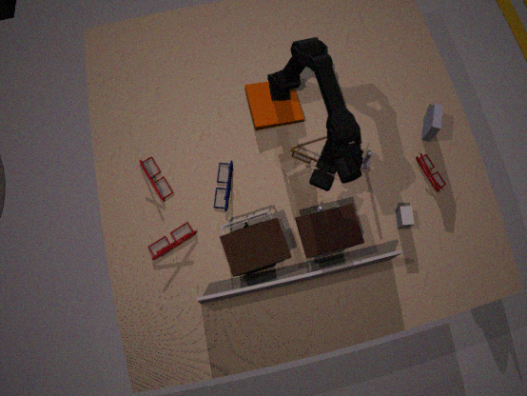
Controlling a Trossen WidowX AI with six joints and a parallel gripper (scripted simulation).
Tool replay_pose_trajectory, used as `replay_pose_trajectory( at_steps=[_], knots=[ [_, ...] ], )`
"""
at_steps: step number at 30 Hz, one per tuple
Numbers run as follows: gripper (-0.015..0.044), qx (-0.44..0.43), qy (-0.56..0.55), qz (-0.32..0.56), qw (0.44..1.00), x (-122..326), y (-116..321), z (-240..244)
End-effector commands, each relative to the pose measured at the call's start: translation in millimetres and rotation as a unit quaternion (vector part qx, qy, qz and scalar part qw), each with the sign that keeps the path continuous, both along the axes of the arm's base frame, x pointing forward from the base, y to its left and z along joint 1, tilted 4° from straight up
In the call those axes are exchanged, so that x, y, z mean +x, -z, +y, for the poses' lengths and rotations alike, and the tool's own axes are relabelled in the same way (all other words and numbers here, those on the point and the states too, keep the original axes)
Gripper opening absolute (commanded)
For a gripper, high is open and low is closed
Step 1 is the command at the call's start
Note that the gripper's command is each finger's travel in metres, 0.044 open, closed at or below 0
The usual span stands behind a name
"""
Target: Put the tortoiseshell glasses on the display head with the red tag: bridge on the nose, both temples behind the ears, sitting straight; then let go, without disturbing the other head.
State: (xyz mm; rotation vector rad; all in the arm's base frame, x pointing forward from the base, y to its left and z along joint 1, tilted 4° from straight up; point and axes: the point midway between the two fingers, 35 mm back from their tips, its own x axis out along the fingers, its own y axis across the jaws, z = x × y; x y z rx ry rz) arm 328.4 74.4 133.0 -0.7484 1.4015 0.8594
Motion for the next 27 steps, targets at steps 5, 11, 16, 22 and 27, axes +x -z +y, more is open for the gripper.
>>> replay_pose_trajectory(
  at_steps=[5,11,16,22,27],
  knots=[
    [0.0,-0.003,0.098,0.004,0.995,7,-5,22],
    [0.0,-0.004,0.178,0.009,0.984,11,-7,41],
    [0.0,-0.004,0.243,0.013,0.97,13,-8,57],
    [0.0,-0.005,0.32,0.019,0.947,15,-9,77],
    [0.0,-0.005,0.383,0.023,0.924,15,-10,93]
  ],
)
